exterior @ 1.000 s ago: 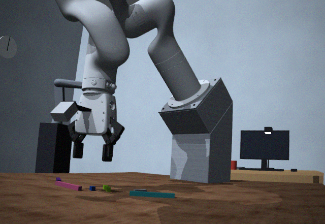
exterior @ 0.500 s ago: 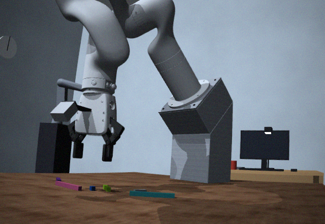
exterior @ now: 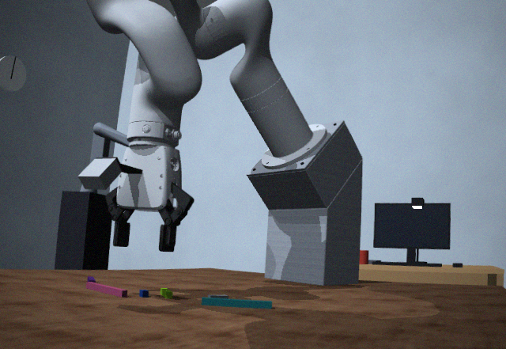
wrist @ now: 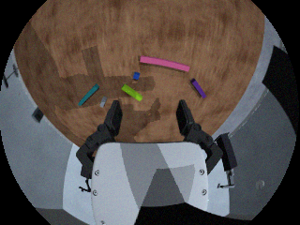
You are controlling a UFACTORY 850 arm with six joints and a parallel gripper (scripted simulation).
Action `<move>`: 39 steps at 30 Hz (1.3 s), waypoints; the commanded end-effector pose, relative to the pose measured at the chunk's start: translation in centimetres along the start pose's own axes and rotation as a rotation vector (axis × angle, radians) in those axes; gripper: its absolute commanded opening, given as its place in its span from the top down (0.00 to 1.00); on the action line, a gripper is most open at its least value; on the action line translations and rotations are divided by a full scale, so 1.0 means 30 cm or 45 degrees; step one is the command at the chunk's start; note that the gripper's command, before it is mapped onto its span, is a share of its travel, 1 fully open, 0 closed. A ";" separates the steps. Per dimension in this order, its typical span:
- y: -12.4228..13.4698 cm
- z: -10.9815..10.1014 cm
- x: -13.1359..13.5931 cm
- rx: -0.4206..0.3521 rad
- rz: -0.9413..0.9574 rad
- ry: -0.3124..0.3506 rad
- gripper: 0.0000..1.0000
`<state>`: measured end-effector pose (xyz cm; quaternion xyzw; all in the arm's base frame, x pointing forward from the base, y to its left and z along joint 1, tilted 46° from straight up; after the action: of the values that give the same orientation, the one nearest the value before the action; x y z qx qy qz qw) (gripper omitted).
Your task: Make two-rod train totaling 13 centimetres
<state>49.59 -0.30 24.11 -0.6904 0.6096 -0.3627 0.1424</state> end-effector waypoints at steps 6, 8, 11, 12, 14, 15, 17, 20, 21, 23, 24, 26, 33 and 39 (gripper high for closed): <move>-0.001 0.000 0.018 0.001 0.135 0.000 0.00; -0.001 0.000 0.035 0.001 0.270 -0.001 0.00; -0.001 0.000 0.050 0.001 0.379 -0.001 0.00; 0.000 0.000 0.055 0.001 0.422 -0.001 0.00; 0.000 0.000 0.066 0.001 0.505 -0.001 0.00; 0.000 0.000 0.072 0.001 0.546 -0.001 0.00; 0.001 -0.001 0.083 0.001 0.629 -0.001 0.00; 0.001 -0.001 0.093 0.000 0.711 0.000 0.00; 0.001 -0.001 0.093 0.000 0.711 0.000 0.00; 0.002 -0.001 0.113 0.000 0.858 0.000 0.00; 0.002 -0.002 0.117 0.000 0.887 0.000 0.00; 0.003 -0.002 0.127 0.000 0.963 0.000 0.00; 0.003 -0.002 0.132 0.000 1.000 0.000 0.00; 0.003 -0.002 0.132 0.000 1.000 0.000 0.00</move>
<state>49.45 -4.02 25.34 -0.4052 0.8273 -0.2810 0.2690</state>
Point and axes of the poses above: the point where the finger pads meet when closed, its own z axis out along the fingers, its own x axis across the jaws, y = z × x, the point moved 10 cm from there along -z, back along the fingers, and after that the axes turned 3 degrees about -z, right-handed, at the moved point
